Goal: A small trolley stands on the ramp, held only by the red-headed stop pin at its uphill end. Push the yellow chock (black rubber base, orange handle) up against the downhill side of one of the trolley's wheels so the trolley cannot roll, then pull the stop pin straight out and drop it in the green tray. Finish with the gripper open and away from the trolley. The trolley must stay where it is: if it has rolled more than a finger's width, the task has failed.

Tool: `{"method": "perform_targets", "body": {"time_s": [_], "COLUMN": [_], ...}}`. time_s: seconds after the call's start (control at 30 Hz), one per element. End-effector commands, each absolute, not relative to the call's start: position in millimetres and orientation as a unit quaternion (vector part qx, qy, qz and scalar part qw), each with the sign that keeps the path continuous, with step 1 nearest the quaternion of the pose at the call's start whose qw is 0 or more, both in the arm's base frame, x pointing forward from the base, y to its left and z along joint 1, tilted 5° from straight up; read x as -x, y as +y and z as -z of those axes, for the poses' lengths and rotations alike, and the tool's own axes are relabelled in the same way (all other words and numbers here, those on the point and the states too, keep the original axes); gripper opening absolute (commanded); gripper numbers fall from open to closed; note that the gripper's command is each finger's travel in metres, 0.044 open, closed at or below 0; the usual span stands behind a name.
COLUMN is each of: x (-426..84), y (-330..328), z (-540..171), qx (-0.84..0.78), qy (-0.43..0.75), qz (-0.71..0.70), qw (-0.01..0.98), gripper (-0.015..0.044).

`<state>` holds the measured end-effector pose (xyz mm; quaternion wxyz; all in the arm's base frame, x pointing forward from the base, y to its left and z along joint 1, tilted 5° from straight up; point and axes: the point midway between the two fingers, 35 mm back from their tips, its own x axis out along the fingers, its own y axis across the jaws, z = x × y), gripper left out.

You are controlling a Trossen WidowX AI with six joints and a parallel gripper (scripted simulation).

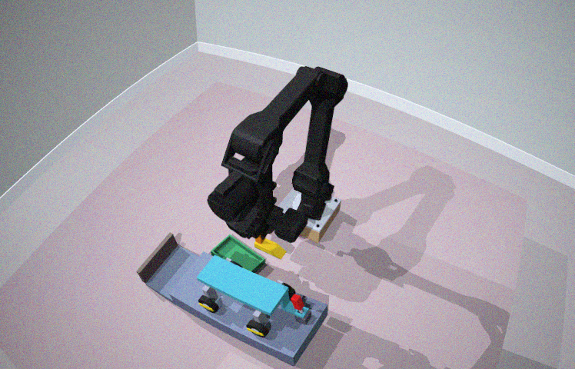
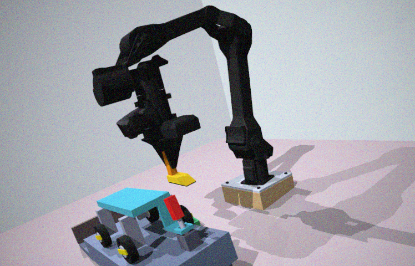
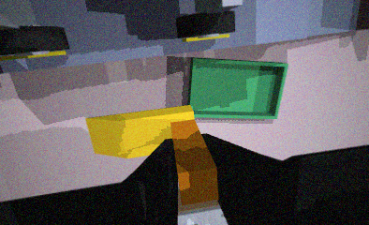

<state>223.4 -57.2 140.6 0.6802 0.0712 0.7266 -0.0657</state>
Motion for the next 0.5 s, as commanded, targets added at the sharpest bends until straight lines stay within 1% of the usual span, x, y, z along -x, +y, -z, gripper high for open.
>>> {"method": "perform_targets", "body": {"time_s": [0.0,0.47], "x": [-224.5,-223.9], "y": [-72.3,-129.4], "z": [-139.1,-134.8], "qx": [-0.069,-0.067], "qy": [0.728,0.727], "qz": [0.066,0.068], "qw": [0.679,0.679], "gripper": [0.0,0.0]}}
